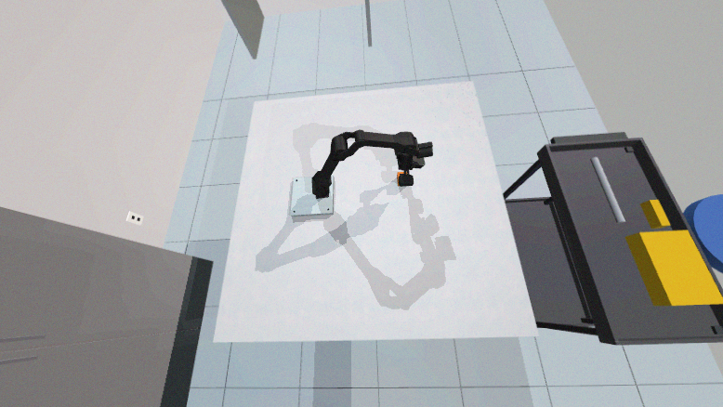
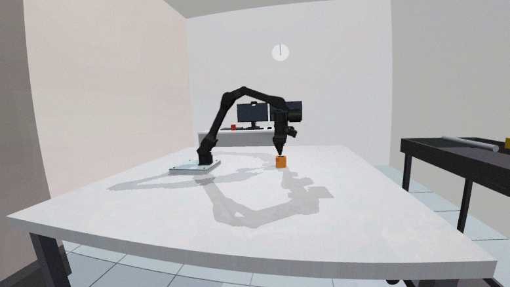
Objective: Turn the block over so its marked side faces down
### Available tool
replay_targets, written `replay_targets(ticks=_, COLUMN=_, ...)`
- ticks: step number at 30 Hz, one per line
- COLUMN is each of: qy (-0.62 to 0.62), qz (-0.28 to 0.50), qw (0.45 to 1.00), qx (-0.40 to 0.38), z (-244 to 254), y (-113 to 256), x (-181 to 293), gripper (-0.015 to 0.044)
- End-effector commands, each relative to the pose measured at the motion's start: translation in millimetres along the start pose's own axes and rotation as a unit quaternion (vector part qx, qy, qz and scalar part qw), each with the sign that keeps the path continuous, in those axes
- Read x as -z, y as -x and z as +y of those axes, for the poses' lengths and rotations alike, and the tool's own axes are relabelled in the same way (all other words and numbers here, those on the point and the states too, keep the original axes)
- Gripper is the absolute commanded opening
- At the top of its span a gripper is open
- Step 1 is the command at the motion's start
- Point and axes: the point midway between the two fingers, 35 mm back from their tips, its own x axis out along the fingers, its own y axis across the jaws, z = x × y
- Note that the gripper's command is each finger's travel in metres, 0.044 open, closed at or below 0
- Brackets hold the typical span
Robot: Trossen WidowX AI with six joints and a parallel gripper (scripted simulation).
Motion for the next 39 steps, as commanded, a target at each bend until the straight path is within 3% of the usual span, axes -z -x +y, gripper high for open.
replay_targets(ticks=1, qy=-0.001, qz=0.000, qw=1.000, qx=-0.002, z=1, y=-6, x=0, gripper=0.0440)
replay_targets(ticks=23, qy=-0.001, qz=0.000, qw=1.000, qx=-0.002, z=1, y=-39, x=0, gripper=0.0440)
replay_targets(ticks=31, qy=-0.001, qz=0.000, qw=1.000, qx=-0.002, z=1, y=-39, x=0, gripper=0.0230)
replay_targets(ticks=39, qy=-0.001, qz=0.000, qw=1.000, qx=-0.002, z=1, y=-39, x=0, gripper=0.0177)
